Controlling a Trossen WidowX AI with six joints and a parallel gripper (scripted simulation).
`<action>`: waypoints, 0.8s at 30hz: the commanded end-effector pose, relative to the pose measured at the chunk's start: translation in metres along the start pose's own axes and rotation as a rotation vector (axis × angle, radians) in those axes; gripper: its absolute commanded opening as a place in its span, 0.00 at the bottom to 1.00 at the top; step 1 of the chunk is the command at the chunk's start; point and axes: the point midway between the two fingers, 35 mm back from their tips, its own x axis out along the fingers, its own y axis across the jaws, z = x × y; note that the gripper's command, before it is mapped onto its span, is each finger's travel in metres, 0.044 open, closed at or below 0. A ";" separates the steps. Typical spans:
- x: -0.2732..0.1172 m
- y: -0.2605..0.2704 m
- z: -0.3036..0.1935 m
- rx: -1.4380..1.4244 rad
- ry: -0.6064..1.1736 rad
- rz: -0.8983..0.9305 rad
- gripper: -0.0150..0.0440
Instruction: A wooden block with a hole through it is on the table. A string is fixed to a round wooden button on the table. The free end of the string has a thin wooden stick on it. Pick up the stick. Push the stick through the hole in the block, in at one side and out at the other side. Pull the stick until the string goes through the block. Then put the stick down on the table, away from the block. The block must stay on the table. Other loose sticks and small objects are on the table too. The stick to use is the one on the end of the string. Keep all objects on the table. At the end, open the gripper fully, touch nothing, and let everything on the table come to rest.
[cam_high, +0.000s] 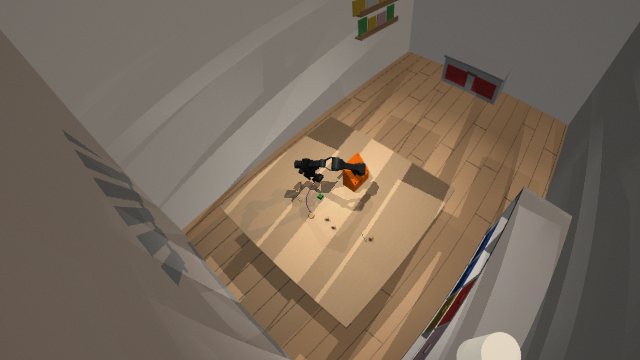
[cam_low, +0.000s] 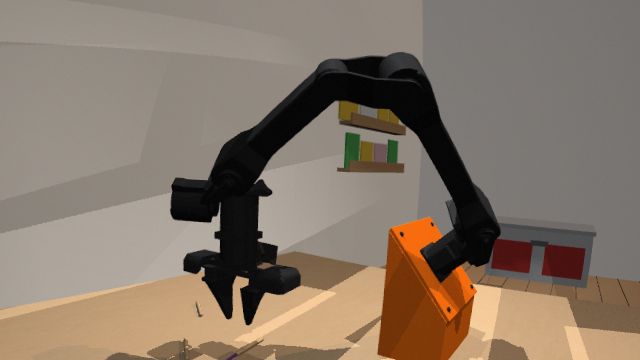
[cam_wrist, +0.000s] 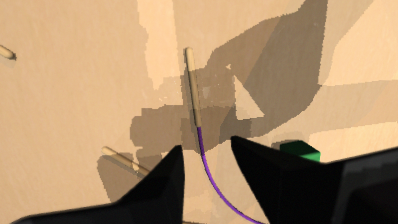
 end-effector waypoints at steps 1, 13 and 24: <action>0.000 0.000 0.000 0.006 -0.003 0.001 0.46; 0.006 0.001 0.000 0.006 -0.003 0.001 0.46; 0.024 0.001 -0.001 0.006 -0.003 0.001 0.46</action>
